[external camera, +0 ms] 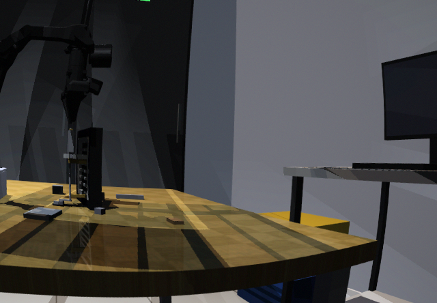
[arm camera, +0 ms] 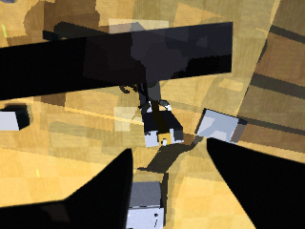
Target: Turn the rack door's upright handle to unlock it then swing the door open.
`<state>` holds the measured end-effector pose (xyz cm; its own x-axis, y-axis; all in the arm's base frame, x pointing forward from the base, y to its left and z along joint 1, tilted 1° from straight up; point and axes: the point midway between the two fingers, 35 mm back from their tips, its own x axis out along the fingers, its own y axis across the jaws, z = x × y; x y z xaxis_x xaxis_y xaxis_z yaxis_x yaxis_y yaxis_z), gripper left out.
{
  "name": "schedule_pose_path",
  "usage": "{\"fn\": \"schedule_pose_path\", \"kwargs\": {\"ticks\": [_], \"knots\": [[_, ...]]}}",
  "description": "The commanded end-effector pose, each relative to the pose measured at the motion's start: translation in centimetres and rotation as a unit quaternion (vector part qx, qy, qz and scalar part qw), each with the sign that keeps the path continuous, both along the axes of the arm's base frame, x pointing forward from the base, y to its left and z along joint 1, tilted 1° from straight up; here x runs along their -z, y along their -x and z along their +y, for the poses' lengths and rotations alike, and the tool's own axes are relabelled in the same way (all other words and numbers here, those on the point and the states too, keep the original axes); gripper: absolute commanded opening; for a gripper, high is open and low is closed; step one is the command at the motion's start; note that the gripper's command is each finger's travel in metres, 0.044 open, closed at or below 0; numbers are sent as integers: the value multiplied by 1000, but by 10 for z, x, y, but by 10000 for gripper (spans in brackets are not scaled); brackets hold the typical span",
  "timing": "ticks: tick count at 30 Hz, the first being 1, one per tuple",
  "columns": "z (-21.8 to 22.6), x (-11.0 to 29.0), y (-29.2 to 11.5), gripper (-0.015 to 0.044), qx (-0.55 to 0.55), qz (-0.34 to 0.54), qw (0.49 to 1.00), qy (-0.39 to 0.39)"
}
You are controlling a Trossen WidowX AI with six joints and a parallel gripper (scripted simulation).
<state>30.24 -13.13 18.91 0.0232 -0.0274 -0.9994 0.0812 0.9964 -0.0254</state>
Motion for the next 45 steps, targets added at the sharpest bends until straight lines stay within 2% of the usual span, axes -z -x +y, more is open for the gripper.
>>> {"fn": "schedule_pose_path", "kwargs": {"ticks": [1,39,45], "knots": [[0,6,-1,284,-2,0,1000,-3],[-1,66,-1,284,-2,0,1000,-3],[-1,66,-1,126,-2,0,1000,-3]]}}
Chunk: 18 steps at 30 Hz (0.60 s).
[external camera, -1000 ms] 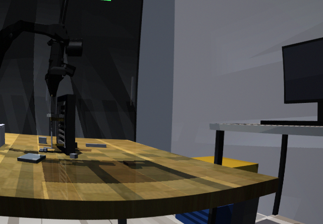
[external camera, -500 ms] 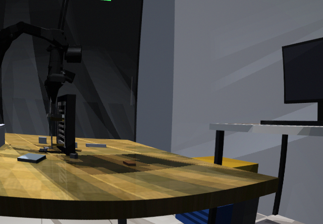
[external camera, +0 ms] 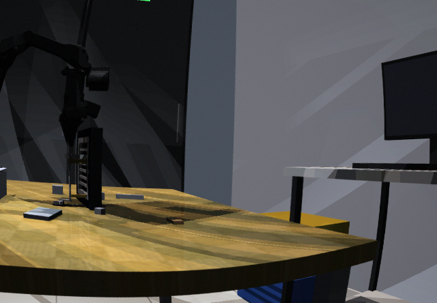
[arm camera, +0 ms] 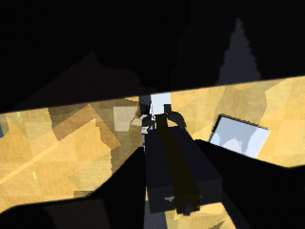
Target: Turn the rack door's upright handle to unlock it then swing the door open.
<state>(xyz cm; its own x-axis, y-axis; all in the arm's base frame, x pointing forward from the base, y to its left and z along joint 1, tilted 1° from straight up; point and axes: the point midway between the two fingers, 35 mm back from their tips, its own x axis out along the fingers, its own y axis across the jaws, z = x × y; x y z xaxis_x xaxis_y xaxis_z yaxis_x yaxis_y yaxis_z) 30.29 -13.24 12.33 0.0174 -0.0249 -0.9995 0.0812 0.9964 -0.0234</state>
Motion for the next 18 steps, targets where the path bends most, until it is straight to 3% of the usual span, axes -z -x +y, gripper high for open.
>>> {"fn": "schedule_pose_path", "kwargs": {"ticks": [1,14,18], "knots": [[1,0,-1,100,-2,-3,1000,-2],[1,0,-1,13,-2,-3,1000,-2],[1,0,-1,11,2,-3,1000,-2]]}}
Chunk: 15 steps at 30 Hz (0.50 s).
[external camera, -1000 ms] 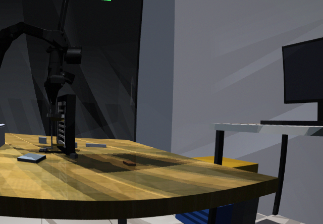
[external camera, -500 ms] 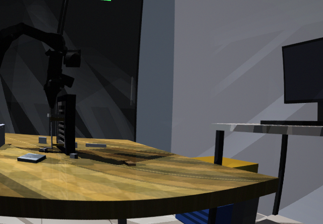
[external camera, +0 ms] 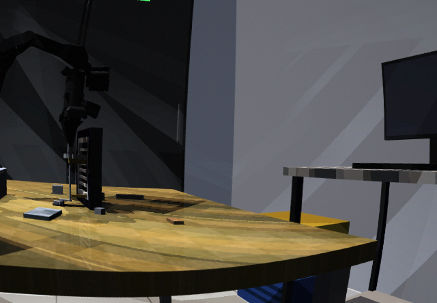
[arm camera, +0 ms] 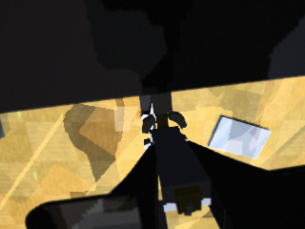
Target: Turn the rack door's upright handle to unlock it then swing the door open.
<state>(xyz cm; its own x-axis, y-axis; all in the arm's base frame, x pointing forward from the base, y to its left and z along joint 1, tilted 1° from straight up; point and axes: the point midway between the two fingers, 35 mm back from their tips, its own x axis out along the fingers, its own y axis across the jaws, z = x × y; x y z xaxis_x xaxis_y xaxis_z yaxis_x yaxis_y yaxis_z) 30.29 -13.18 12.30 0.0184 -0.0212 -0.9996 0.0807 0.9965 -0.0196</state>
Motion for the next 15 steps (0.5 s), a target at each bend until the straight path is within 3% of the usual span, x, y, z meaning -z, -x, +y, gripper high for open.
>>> {"fn": "schedule_pose_path", "kwargs": {"ticks": [1,15], "knots": [[0,0,-1,11,14,-3,1000,-1],[0,0,-1,11,347,-9,938,-7]]}}
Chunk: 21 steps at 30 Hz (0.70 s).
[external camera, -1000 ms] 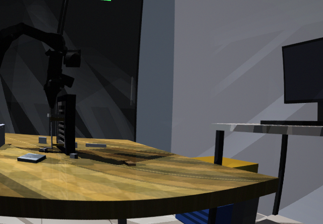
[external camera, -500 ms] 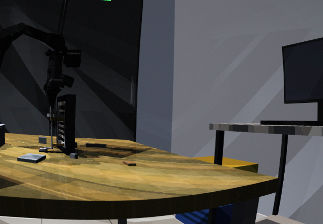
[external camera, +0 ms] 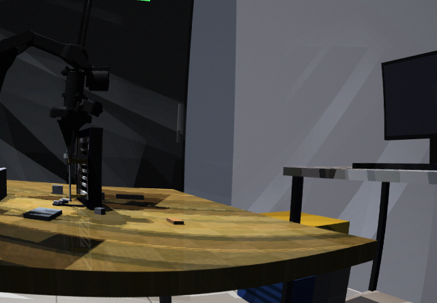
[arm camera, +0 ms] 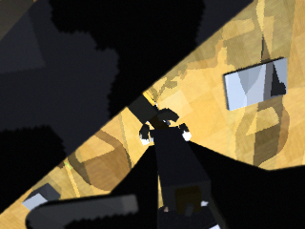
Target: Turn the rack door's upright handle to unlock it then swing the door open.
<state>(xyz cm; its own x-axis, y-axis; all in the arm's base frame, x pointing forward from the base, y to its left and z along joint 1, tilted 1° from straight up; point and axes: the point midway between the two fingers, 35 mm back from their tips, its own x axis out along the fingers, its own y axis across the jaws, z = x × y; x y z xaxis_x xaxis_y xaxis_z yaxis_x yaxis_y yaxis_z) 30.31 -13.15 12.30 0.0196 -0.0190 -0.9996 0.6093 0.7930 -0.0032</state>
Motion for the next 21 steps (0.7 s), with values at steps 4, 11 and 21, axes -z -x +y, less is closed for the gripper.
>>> {"fn": "schedule_pose_path", "kwargs": {"ticks": [4,11,21], "knots": [[-1,0,0,11,166,-5,986,-2],[-1,0,0,11,332,-8,943,-6],[0,0,0,11,552,-12,834,-11]]}}
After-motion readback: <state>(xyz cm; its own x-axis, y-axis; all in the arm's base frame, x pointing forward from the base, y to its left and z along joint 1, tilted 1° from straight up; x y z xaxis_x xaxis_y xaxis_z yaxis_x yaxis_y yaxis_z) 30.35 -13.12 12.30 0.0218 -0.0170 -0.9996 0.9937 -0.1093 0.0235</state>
